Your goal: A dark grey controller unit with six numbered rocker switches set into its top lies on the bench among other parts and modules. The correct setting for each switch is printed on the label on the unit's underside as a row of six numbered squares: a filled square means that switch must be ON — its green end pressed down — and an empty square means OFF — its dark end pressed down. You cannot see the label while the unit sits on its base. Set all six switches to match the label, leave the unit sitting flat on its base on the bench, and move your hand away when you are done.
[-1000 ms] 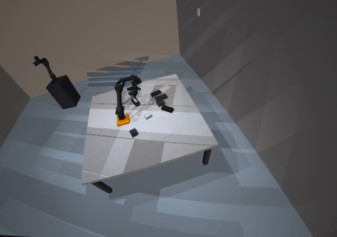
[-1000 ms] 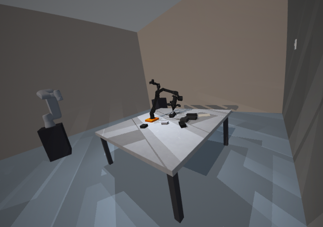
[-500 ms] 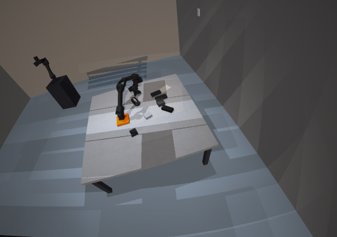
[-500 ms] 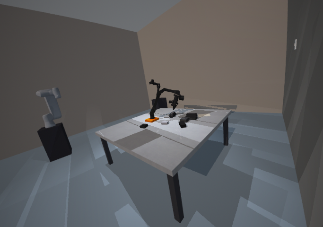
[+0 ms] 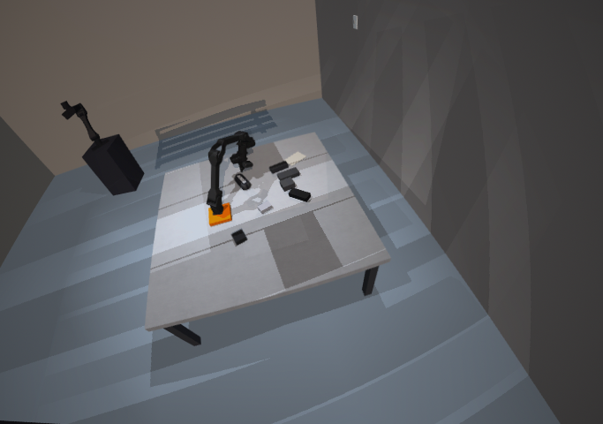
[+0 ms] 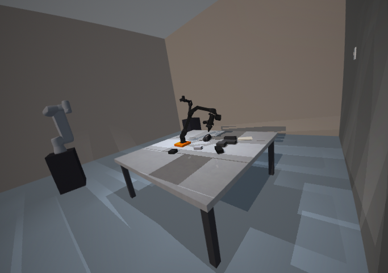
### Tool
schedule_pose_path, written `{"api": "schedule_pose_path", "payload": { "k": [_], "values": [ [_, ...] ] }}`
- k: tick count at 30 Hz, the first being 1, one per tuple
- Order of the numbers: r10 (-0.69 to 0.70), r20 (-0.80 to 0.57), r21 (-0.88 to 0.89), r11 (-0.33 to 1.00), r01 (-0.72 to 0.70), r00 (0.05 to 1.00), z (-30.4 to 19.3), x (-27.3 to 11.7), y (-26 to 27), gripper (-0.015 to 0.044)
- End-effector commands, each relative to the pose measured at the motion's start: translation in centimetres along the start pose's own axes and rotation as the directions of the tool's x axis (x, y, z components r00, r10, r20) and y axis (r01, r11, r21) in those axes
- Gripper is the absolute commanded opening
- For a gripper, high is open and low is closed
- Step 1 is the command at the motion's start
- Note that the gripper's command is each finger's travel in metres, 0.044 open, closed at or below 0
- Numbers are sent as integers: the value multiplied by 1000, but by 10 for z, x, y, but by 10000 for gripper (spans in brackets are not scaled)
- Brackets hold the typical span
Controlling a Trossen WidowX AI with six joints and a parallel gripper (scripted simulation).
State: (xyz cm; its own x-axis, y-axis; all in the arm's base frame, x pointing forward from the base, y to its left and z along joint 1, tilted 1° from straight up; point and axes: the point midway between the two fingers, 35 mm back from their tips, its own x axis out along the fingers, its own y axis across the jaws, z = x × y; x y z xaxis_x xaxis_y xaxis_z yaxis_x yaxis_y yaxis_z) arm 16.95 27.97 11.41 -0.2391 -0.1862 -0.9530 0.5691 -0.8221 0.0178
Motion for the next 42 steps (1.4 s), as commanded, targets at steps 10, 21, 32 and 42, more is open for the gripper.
{"api": "schedule_pose_path", "payload": {
  "k": [10,21,32,42],
  "values": [
    [4,-27,366,931,6,1000,2,2,-4,184],
    [10,-94,955,285,87,996,6,5,-13,440],
    [9,-160,803,-580,136,987,11,8,-22,440],
    [4,-220,122,-992,32,976,15,11,-29,440]
  ]
}}
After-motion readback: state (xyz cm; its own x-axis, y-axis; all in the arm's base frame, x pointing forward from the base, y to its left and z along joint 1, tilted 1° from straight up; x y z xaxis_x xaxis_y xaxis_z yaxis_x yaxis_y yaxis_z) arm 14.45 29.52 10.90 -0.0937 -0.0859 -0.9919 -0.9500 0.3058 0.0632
